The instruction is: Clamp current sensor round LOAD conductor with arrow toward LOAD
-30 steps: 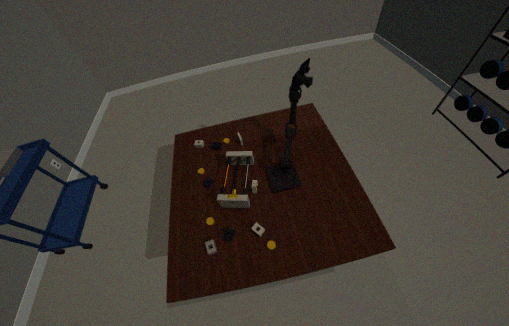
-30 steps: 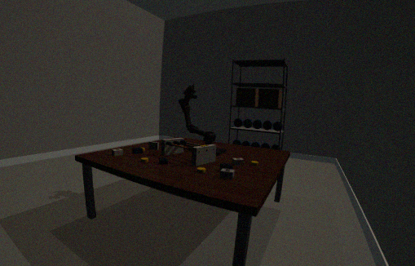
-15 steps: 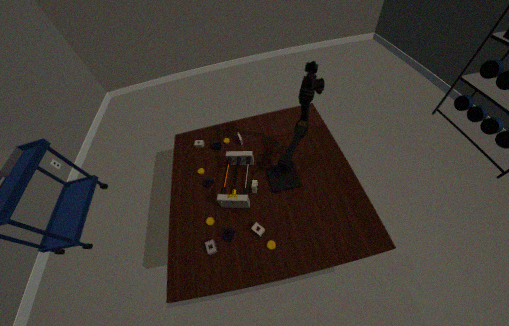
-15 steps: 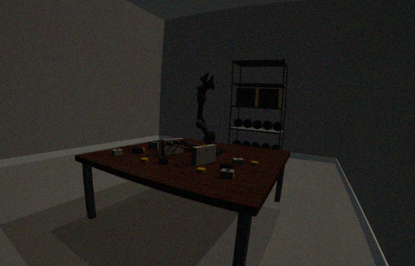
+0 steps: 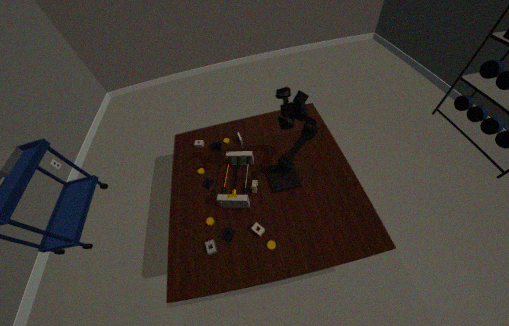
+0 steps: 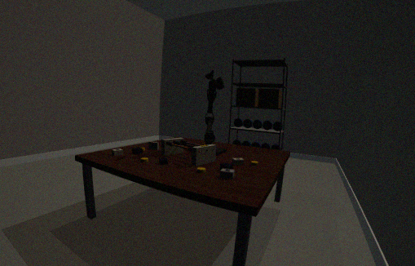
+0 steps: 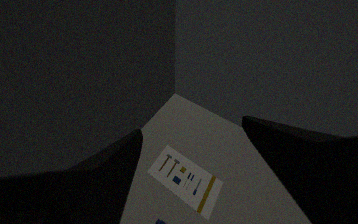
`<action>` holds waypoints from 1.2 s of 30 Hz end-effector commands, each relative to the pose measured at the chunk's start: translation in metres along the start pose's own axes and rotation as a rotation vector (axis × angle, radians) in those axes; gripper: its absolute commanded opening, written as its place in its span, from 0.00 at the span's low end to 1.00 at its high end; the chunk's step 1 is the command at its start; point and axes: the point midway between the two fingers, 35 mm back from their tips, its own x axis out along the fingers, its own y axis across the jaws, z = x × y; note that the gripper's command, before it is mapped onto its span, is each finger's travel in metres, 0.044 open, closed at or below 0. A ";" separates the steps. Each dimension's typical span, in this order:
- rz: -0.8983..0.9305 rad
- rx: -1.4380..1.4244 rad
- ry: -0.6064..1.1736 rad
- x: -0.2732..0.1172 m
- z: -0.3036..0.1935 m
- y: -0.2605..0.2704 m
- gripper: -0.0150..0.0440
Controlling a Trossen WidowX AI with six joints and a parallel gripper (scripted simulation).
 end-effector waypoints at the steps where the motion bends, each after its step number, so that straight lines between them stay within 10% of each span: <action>1: 0.017 0.103 0.171 0.020 -0.060 0.038 1.00; 21: -0.341 0.581 0.948 -0.083 -0.355 0.127 1.00; 36: -0.116 0.722 1.246 -0.067 -0.388 0.190 1.00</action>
